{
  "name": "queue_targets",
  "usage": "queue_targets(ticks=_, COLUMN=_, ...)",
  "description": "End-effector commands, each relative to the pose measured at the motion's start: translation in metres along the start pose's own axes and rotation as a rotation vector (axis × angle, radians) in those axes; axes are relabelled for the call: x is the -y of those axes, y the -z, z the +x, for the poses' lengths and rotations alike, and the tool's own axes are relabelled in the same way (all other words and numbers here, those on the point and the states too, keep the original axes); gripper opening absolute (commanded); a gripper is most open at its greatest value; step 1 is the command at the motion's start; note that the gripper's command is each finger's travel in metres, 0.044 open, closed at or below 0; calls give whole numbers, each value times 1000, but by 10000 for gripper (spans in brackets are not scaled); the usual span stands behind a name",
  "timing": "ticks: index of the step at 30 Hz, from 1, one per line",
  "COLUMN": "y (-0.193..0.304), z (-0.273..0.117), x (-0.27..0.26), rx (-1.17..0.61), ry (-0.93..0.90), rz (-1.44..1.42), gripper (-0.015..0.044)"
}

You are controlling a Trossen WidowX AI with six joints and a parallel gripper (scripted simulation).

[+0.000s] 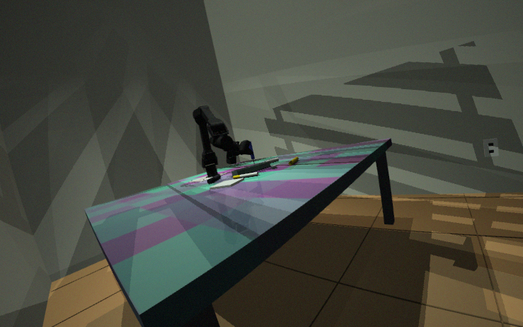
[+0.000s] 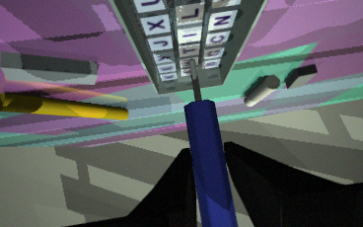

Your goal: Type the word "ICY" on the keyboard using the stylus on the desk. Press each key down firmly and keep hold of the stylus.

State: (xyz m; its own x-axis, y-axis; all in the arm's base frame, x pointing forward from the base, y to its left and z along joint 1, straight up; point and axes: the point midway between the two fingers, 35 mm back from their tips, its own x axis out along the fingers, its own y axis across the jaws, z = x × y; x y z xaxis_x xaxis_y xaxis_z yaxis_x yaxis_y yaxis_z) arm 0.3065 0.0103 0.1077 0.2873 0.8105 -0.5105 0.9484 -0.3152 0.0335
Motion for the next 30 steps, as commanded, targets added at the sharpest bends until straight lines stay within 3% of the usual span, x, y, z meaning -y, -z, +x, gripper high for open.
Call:
queue_targets(ticks=1, y=-3, z=3, x=1, rx=-5, ry=2, rz=1, gripper=81)
queue_targets(ticks=30, y=-14, z=9, x=1, rx=-5, ry=2, rz=1, gripper=81)
